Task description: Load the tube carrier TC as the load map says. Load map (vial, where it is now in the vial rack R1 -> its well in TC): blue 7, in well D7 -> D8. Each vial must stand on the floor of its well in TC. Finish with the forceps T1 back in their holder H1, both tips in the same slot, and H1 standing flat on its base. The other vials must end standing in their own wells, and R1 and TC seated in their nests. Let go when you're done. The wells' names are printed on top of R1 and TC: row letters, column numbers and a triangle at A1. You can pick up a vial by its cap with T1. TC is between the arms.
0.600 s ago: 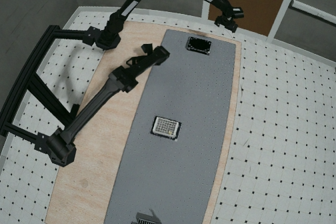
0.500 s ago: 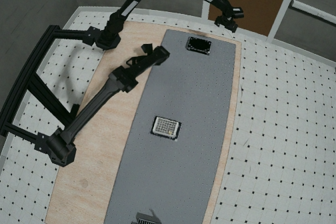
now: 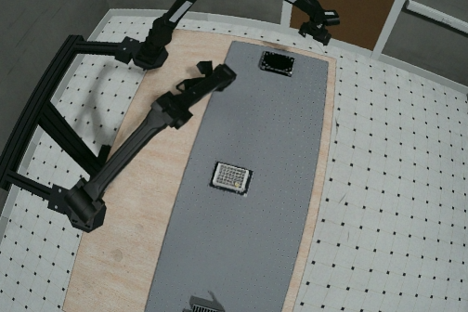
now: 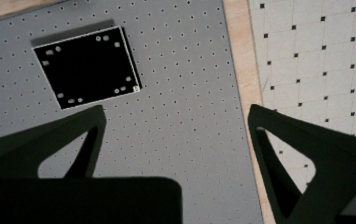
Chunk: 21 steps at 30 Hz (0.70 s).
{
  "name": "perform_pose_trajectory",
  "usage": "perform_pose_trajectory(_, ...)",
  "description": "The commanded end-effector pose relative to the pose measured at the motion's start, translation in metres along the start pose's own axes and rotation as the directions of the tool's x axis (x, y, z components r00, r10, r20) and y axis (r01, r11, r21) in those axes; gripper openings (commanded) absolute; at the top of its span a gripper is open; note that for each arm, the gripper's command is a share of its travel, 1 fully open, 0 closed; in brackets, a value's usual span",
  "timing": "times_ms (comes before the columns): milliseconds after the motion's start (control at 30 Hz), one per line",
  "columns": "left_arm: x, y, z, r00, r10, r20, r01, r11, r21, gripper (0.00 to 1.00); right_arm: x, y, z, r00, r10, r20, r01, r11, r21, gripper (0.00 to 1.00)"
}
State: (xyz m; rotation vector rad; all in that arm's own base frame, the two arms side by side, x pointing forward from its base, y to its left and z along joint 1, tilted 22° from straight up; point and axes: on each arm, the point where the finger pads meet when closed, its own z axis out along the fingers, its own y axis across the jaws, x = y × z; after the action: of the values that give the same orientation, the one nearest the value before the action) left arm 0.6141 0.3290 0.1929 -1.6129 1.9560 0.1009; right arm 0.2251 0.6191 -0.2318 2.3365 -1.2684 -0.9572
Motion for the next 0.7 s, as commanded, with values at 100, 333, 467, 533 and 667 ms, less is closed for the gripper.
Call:
perform_pose_trajectory(100,-0.013,-0.011,-0.013,1.000,-0.008,0.024,0.008,1.000,0.029,1.00,-0.002,-0.005,-0.045,0.998,0.056,0.037,-0.060,0.992,0.111,0.24)
perform_pose_trajectory(333,-0.013,-0.011,-0.013,1.000,-0.008,0.024,0.008,1.000,0.029,1.00,0.019,-0.016,-0.055,0.998,0.054,0.026,-0.056,0.994,0.089,0.24)
perform_pose_trajectory(467,-0.013,-0.011,-0.013,1.000,-0.008,0.024,0.008,1.000,0.029,1.00,0.013,-0.010,-0.077,0.996,0.077,0.041,-0.081,0.988,0.128,0.24)
perform_pose_trajectory(533,-0.013,-0.011,-0.013,1.000,-0.008,0.024,0.008,1.000,0.029,1.00,0.016,-0.010,-0.080,0.994,0.096,0.048,-0.102,0.984,0.144,0.24)
perform_pose_trajectory(667,-0.013,-0.011,-0.013,1.000,-0.008,0.024,0.008,1.000,0.029,1.00,0.026,-0.011,-0.093,0.989,0.134,0.060,-0.142,0.974,0.175,0.24)
